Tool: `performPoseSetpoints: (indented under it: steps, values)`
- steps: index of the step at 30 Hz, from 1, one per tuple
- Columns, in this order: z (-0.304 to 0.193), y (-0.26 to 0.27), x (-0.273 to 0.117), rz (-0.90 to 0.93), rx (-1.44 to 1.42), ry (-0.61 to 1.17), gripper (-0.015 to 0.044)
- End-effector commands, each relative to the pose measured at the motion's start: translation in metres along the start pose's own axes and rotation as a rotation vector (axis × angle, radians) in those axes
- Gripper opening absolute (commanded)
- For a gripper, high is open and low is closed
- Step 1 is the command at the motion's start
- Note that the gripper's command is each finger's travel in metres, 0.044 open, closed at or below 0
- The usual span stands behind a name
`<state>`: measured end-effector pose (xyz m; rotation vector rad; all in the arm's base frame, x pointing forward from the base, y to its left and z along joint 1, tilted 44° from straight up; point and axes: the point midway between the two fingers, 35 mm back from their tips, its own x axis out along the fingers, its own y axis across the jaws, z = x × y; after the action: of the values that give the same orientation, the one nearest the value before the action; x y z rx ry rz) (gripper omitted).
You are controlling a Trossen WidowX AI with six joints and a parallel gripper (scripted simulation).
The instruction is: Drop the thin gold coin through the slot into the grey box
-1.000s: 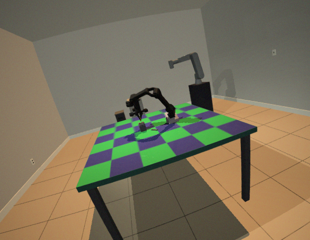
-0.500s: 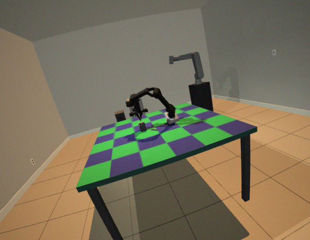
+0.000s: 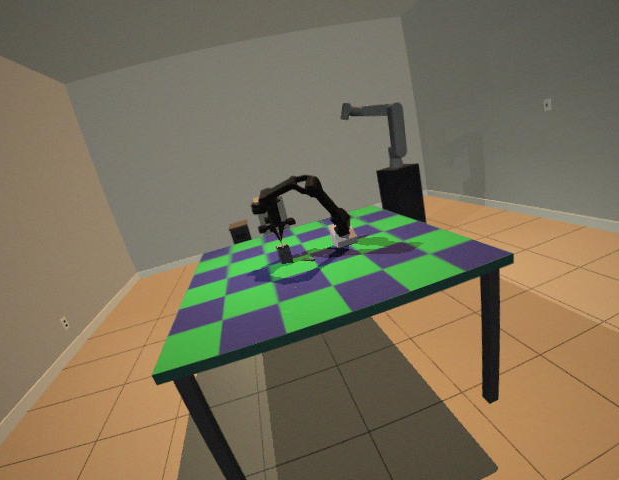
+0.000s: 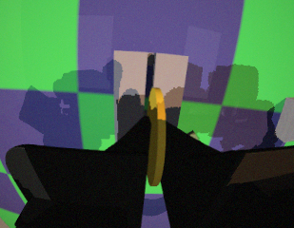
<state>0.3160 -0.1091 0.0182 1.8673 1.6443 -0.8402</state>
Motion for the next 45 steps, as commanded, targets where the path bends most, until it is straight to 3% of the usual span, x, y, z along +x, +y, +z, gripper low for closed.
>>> performPoseSetpoints:
  steps: [1, 45]
  values:
    - [0.0, 0.0, 0.0, 0.0, -0.002, -0.001, 0.0]
    - [-0.001, -0.001, 0.017, 0.0, 0.003, 0.0, 0.0]
